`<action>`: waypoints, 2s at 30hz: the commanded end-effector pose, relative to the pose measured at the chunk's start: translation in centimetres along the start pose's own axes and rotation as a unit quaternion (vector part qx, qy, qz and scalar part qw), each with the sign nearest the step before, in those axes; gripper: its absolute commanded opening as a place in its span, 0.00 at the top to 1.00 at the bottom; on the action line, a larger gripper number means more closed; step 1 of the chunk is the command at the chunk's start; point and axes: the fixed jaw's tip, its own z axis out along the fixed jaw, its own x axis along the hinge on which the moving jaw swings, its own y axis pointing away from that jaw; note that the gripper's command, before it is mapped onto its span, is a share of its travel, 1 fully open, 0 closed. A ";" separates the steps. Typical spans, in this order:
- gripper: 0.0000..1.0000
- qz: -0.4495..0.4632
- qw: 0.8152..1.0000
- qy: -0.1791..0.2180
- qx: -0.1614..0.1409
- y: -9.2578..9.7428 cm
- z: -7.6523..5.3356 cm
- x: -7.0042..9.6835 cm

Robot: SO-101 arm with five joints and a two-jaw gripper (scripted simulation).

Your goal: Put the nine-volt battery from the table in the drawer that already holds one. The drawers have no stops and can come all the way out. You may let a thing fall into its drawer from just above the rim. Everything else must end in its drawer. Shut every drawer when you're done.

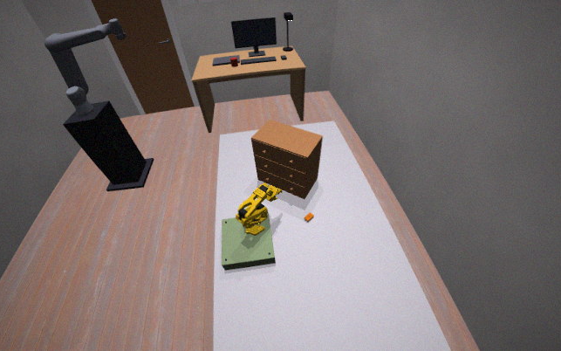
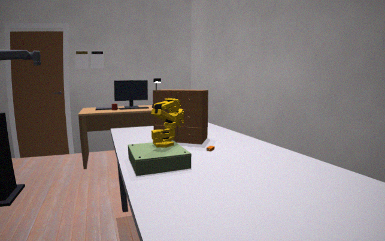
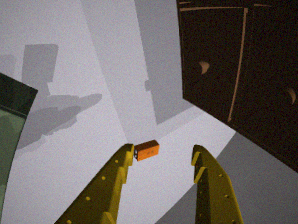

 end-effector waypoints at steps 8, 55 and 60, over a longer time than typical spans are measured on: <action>0.79 0.116 0.993 0.005 -0.008 0.4 0.1 0.1; 0.79 0.611 0.792 0.015 0.002 -0.2 0.2 0.0; 0.79 0.640 0.768 0.015 0.003 -0.3 0.2 0.0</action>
